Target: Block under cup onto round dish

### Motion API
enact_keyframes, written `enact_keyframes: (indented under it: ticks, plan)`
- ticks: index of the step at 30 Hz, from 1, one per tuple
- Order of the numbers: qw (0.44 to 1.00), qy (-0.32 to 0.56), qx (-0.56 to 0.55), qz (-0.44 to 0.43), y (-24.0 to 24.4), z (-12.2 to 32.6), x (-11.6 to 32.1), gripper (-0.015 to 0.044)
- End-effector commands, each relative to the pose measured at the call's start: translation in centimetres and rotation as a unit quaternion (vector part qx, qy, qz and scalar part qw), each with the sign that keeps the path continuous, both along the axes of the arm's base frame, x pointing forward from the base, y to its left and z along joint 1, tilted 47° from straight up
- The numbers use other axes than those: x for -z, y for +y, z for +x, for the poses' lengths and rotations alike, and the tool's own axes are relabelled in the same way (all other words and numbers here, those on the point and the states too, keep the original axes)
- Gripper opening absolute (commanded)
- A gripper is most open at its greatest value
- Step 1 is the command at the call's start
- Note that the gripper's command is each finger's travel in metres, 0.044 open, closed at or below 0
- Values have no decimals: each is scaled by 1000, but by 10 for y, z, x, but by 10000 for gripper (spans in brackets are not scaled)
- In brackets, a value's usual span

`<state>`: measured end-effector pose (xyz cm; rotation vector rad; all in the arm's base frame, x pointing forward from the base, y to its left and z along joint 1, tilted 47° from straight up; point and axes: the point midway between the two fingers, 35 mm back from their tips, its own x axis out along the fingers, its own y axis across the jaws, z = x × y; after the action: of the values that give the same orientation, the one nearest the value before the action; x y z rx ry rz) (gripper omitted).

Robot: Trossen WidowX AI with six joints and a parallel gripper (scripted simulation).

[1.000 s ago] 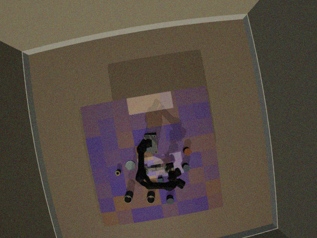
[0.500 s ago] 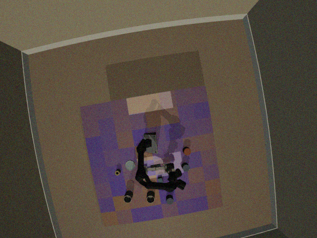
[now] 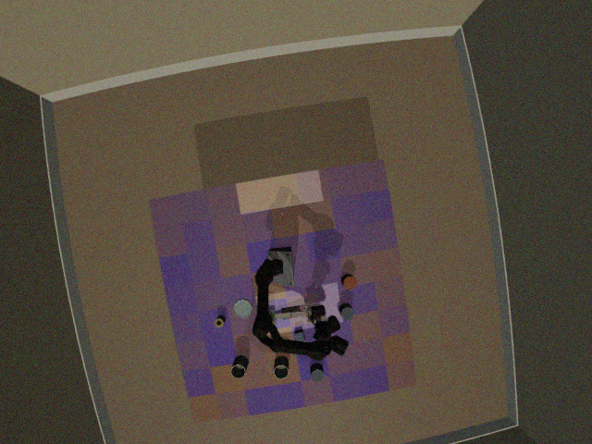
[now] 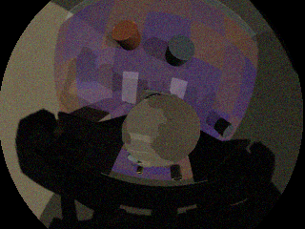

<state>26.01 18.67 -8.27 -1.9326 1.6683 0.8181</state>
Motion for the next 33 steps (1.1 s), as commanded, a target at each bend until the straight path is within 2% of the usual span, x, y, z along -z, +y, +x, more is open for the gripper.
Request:
enact_keyframes:
  ticks: [1,33]
  plan:
    - [1000,-4,1,5,6,0,-5,0]
    - [1000,0,0,-1,7,-3,-9,0]
